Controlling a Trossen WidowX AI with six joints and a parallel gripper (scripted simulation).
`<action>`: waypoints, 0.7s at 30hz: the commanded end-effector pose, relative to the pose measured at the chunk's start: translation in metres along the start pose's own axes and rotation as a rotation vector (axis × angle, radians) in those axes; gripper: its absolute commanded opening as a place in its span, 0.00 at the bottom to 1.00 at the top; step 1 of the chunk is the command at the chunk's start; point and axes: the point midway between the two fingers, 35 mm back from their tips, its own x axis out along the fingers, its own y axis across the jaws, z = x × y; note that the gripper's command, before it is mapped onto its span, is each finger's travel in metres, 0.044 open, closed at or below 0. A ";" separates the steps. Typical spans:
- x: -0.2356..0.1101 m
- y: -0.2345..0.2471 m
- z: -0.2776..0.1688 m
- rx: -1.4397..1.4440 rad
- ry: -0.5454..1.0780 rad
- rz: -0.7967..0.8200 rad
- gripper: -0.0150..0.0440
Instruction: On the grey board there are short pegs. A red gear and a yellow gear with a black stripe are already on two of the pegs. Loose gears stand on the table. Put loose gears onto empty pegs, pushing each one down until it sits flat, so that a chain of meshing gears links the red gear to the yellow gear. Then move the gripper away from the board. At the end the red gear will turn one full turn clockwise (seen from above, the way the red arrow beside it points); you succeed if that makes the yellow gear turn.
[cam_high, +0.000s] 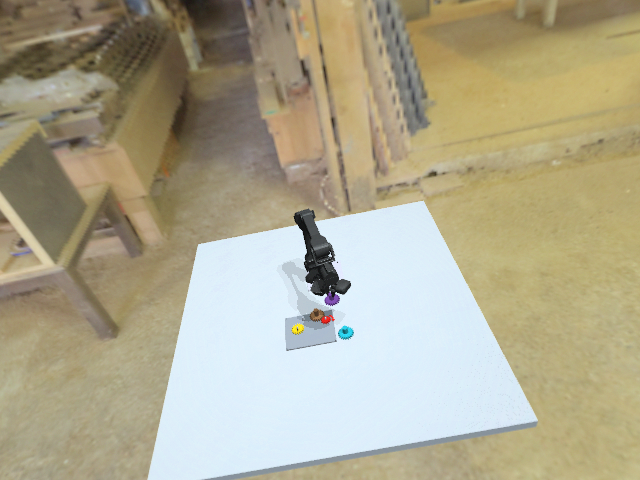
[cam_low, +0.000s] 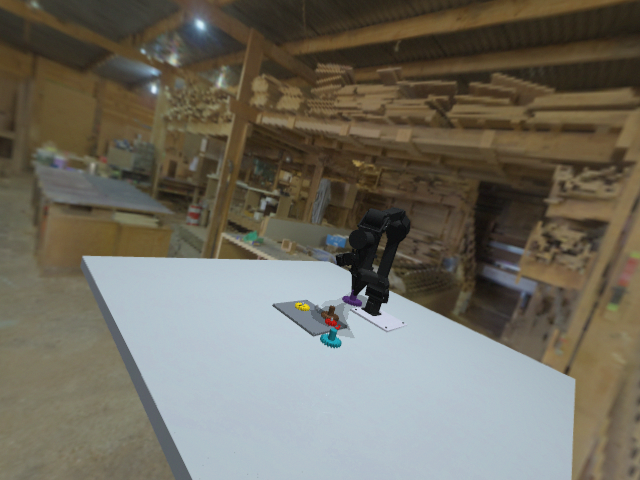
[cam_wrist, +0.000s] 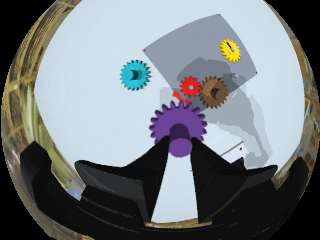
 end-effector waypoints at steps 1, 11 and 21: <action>0.005 -0.007 0.007 -0.006 -0.002 -0.007 0.25; 0.011 -0.021 0.023 -0.005 -0.004 -0.009 0.25; 0.018 -0.037 0.037 -0.004 -0.004 -0.011 0.25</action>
